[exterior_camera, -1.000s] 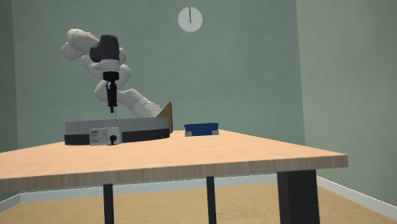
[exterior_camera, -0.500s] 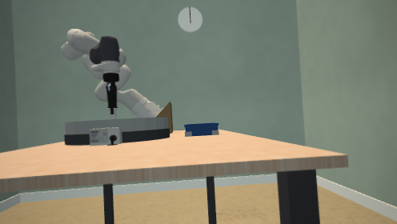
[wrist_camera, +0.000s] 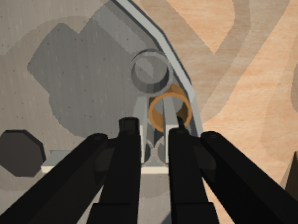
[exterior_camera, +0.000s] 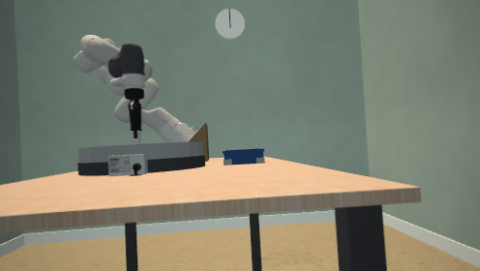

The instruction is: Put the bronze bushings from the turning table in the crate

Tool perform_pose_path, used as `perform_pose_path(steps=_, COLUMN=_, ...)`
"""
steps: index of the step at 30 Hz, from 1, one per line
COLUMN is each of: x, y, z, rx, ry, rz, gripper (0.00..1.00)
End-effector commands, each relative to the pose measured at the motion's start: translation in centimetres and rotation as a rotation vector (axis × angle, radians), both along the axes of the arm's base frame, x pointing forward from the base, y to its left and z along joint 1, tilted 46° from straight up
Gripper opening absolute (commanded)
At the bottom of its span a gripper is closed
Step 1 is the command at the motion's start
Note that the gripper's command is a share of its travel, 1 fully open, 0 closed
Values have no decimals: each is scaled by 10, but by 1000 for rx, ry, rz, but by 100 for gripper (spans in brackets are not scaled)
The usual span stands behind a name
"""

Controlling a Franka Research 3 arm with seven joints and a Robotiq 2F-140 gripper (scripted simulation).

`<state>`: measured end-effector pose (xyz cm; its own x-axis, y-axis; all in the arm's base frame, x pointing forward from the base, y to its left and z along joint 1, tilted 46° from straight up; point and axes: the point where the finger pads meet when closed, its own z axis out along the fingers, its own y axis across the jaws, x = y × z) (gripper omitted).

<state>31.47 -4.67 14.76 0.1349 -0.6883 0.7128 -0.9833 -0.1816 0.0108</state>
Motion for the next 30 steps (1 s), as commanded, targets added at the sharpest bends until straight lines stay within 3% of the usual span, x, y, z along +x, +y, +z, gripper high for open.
perform_pose_path(steps=1, x=1, y=0, z=-1, rx=-1, ry=-3, rz=2, gripper=10)
perform_pose_path(steps=11, x=1, y=0, z=-1, rx=-1, ry=-3, rz=2, gripper=10)
perform_pose_path(steps=12, x=1, y=0, z=-1, rx=-1, ry=-3, rz=2, gripper=0)
perform_pose_path(steps=30, x=1, y=0, z=-1, rx=-1, ry=-3, rz=2, gripper=0)
